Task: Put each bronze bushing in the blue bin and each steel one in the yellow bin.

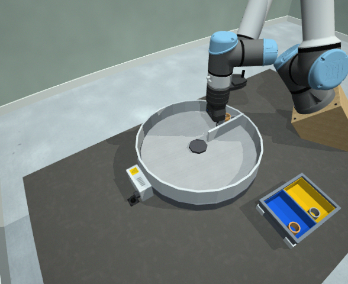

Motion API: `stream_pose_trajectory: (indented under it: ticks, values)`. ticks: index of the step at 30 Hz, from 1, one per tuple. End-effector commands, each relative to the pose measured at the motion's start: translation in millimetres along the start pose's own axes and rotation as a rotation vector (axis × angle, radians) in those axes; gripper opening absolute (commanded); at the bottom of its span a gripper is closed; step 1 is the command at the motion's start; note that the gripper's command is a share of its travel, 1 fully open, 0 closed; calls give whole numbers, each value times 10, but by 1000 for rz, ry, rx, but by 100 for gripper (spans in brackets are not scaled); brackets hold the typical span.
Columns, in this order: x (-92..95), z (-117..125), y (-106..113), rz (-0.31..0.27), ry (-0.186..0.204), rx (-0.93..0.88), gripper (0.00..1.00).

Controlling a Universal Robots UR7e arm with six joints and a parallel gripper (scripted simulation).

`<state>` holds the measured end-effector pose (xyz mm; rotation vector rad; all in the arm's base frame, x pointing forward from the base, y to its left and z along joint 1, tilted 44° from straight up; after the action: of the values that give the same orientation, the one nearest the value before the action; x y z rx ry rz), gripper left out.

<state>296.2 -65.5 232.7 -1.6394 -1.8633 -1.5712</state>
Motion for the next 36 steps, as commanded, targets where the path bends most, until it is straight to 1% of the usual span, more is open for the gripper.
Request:
stream_pose_trajectory:
  ticks: [1, 36]
  values:
    - [25, -1, 2, -1, 1, 0, 0]
    - [115, -1, 2, -1, 1, 0, 0]
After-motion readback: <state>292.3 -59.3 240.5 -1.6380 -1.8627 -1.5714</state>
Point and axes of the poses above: the point where the finger pads meet when closed, its own x axis back along the fingers, its own z axis across the jaws, y = z × x, the point moved 7 cm from there along x, back along the fingers, and after that the axes turned 7 degrees about -x, right-handed, at the moved point
